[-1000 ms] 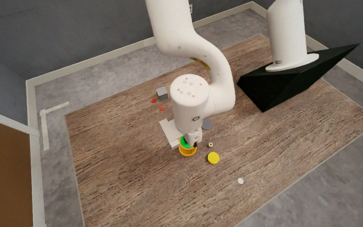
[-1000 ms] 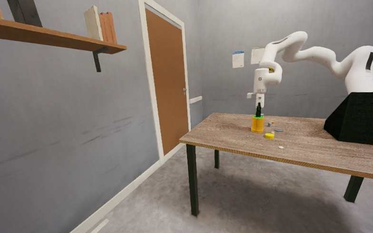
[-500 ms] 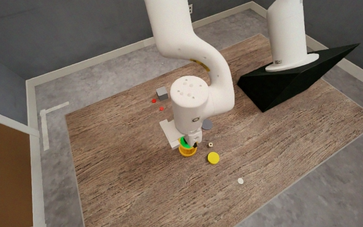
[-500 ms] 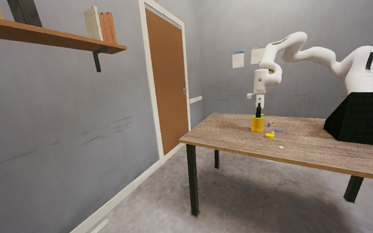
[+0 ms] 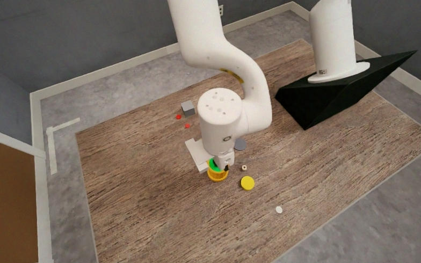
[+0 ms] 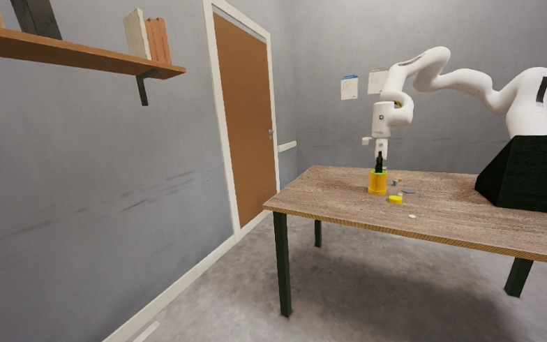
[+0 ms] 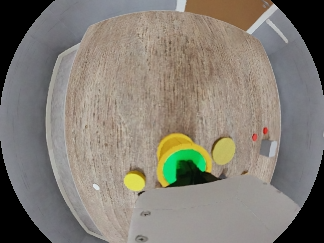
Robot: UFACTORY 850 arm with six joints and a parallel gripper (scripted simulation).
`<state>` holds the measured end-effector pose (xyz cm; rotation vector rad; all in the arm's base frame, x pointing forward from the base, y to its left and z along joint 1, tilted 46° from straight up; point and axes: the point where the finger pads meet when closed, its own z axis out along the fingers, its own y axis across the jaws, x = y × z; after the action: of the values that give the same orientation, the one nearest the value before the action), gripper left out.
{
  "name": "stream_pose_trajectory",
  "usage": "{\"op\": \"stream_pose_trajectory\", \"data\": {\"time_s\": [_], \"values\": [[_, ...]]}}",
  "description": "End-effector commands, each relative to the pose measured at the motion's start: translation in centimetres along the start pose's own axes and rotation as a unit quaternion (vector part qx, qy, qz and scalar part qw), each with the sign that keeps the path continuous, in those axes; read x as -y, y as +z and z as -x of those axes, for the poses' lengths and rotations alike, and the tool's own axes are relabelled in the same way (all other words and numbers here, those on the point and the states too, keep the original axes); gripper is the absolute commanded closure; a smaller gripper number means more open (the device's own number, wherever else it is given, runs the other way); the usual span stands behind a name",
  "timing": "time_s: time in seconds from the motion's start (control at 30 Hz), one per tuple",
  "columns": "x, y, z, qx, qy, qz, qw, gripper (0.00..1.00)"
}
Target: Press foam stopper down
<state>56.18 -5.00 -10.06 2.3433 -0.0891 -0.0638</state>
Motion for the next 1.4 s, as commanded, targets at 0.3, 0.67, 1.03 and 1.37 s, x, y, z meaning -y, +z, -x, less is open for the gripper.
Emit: {"op": "stream_pose_trajectory", "data": {"time_s": [0.3, 0.67, 1.03, 1.37], "values": [[0.0, -0.1, -0.1, -0.001, 0.000, 0.000, 1.000, 1.00], [0.0, -0.4, -0.1, -0.001, 0.000, 0.000, 1.000, 1.00], [0.0, -0.9, -0.1, -0.001, 0.000, 0.000, 1.000, 1.00], [0.0, -1.5, -0.1, -0.001, 0.000, 0.000, 1.000, 1.00]]}}
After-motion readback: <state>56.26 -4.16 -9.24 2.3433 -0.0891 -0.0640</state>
